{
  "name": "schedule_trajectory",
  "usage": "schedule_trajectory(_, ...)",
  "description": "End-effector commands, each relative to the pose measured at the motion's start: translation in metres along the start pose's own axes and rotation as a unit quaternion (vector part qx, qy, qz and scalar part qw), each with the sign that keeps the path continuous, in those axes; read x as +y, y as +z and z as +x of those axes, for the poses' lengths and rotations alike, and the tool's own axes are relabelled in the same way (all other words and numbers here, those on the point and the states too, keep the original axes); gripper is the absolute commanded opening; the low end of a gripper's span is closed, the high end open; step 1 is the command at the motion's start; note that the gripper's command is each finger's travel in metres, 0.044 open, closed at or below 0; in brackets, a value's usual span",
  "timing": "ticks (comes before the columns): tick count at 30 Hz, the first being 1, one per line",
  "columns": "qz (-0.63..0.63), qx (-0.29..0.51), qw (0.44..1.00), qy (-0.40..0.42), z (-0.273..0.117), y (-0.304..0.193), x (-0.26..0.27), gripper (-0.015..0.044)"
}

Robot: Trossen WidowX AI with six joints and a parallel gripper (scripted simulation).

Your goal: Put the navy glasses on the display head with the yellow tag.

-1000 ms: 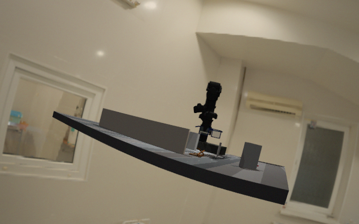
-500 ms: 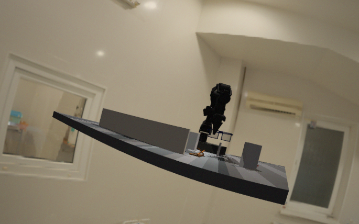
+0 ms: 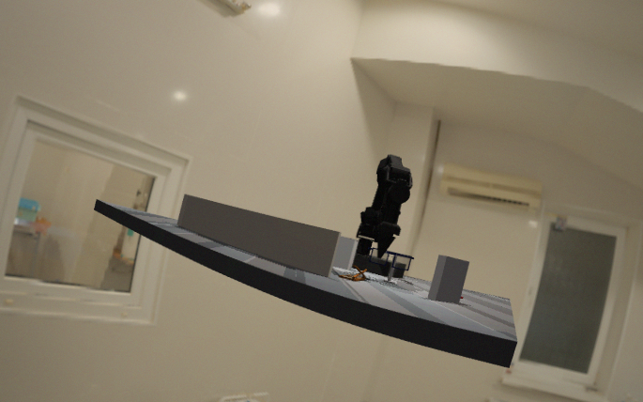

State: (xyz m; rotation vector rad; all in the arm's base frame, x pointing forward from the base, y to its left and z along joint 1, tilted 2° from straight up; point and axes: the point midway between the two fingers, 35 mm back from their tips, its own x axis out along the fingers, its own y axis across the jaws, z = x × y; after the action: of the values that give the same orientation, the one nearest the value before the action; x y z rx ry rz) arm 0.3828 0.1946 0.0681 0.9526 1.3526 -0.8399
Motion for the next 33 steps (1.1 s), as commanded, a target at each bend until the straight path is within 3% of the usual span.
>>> schedule_trajectory(1,0.002,-0.002,1.000,-0.001,0.010,0.001,-0.001,0.0000)
schedule_trajectory(33,0.002,-0.003,1.000,0.000,0.009,0.017,0.009,0.0000)
